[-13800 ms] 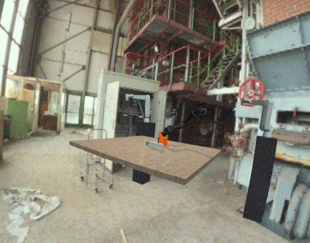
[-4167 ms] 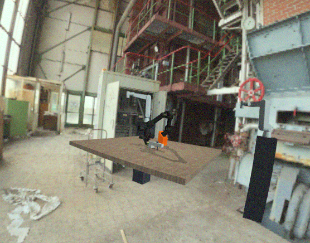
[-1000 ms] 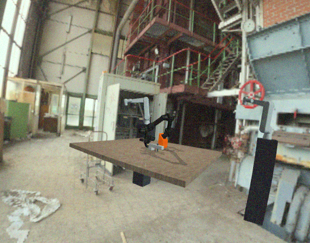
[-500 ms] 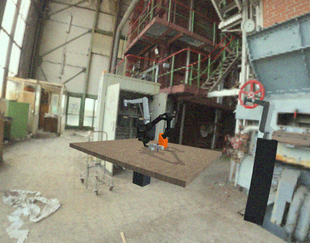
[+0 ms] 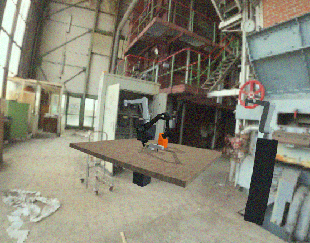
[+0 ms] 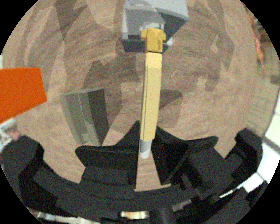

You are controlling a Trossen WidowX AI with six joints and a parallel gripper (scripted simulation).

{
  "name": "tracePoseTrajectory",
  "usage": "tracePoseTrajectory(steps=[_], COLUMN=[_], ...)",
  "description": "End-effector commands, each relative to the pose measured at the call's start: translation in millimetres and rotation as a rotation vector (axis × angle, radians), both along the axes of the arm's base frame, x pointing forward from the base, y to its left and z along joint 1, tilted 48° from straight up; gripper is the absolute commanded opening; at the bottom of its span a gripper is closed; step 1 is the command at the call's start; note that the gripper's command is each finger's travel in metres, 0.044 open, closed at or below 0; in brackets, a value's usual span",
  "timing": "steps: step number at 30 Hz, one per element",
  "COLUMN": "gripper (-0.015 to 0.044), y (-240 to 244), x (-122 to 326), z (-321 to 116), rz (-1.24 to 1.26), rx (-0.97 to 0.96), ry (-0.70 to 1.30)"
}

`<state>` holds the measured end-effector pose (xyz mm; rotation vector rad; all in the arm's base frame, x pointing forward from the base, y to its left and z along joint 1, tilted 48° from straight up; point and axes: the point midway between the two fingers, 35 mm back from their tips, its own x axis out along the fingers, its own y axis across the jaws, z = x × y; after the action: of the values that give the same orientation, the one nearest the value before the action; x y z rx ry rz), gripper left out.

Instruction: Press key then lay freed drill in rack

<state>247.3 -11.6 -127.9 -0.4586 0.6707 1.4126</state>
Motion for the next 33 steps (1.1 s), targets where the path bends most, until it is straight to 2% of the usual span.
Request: tracePoseTrajectory(steps=[1, 16, 33], gripper=[0.0, 0.0, 0.0], y=[-6, -20, -23], x=[1, -2, -4], z=[-3, -19, -10], rz=[0.001, 0.001, 0.001], rx=[-0.005, -0.007, -0.007], ry=[-0.007, -0.007, -0.007])
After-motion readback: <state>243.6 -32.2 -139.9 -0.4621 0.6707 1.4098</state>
